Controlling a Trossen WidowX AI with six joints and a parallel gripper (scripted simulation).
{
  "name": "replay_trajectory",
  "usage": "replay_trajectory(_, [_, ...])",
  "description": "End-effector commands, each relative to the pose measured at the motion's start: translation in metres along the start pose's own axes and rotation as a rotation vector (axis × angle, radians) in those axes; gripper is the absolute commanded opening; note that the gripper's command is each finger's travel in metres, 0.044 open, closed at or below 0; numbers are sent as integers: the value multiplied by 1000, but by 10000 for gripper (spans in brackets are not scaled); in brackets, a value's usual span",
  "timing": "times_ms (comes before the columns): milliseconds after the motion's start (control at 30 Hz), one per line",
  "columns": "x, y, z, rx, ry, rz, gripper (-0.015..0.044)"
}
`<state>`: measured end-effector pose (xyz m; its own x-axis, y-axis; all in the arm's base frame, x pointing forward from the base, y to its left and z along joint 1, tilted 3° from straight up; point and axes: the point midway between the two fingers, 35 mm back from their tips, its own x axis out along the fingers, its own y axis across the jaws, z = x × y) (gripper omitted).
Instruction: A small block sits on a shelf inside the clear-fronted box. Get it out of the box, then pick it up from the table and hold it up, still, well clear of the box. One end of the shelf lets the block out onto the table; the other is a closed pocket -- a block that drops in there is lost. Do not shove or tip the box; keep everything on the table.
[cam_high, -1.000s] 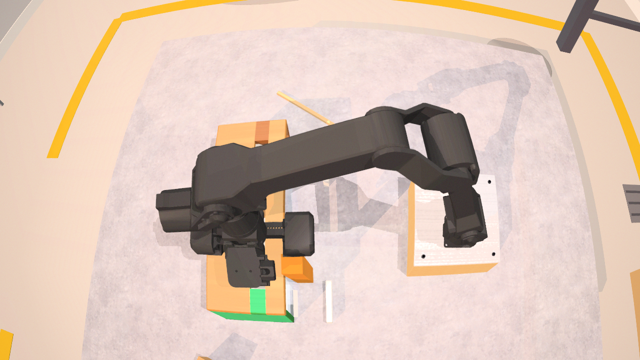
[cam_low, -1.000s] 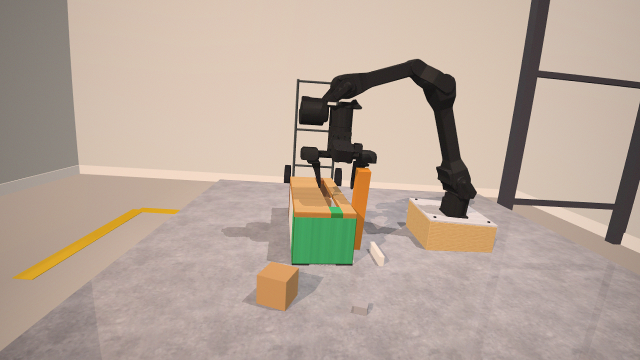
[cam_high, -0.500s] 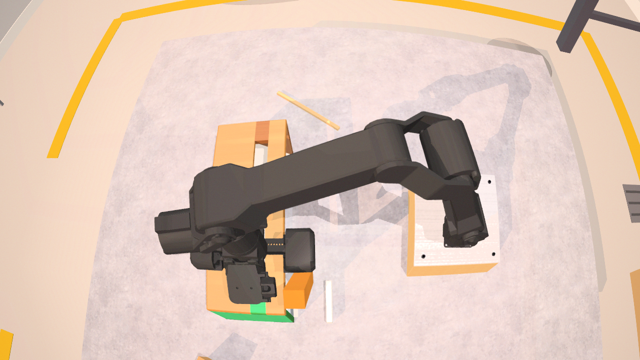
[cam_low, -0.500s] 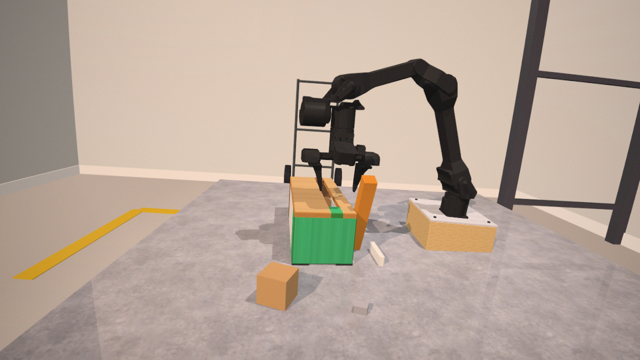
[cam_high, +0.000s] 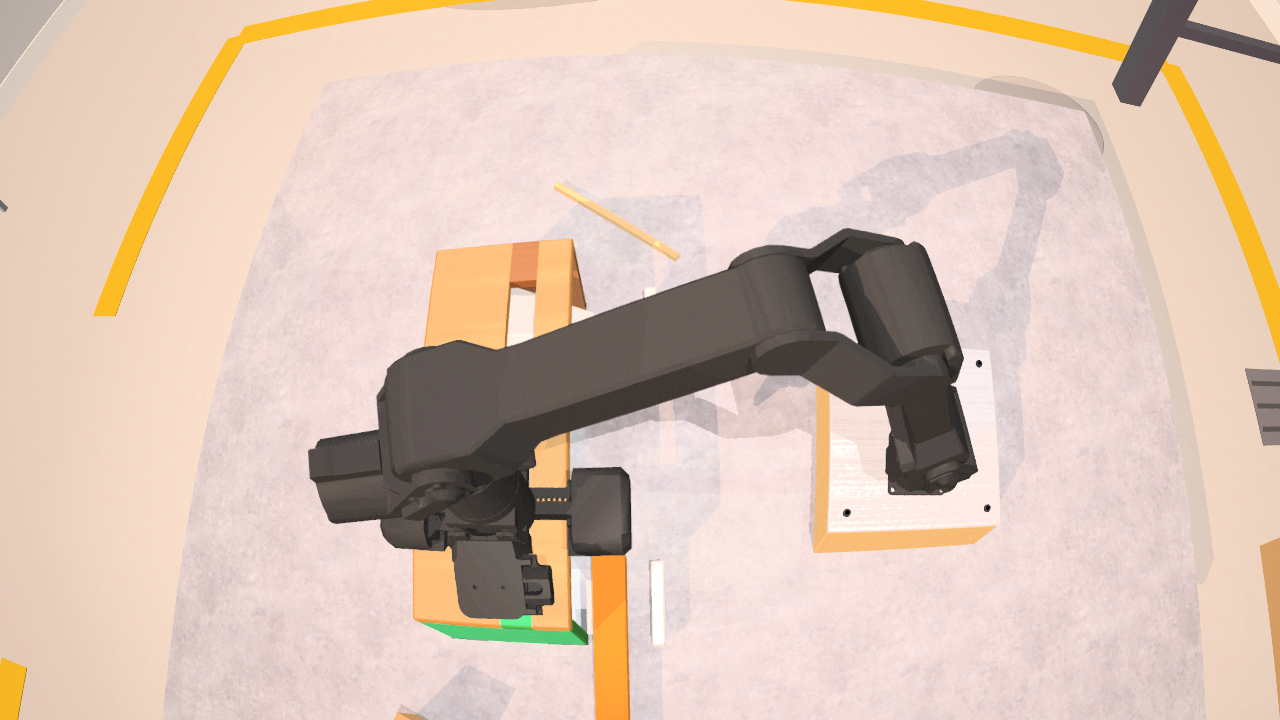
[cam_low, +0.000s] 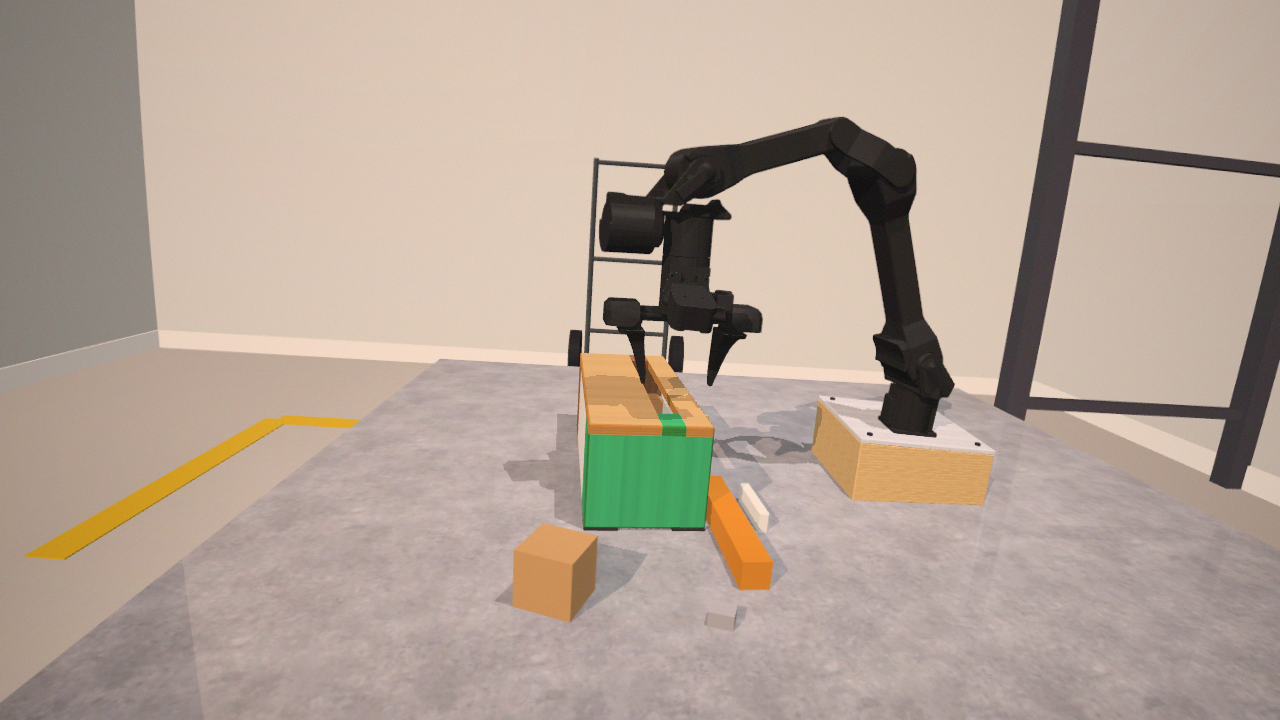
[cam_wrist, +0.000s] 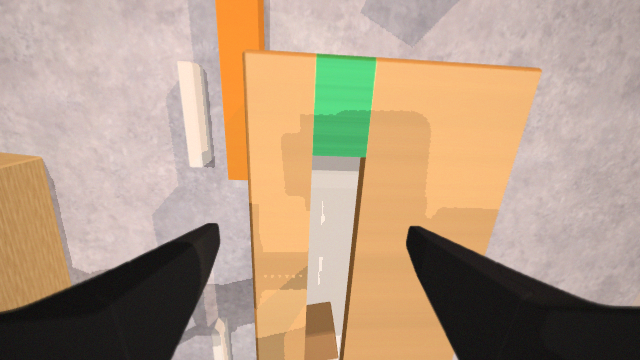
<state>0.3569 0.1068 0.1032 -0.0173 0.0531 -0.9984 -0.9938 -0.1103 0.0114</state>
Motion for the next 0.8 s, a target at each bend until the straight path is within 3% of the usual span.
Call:
replay_trajectory(0, [0, 1, -3, -2, 10, -1, 400])
replay_trajectory(233, [3, 36, -98, 0, 348, 3, 400])
replay_trajectory(767, [16, 36, -100, 0, 358, 4, 400])
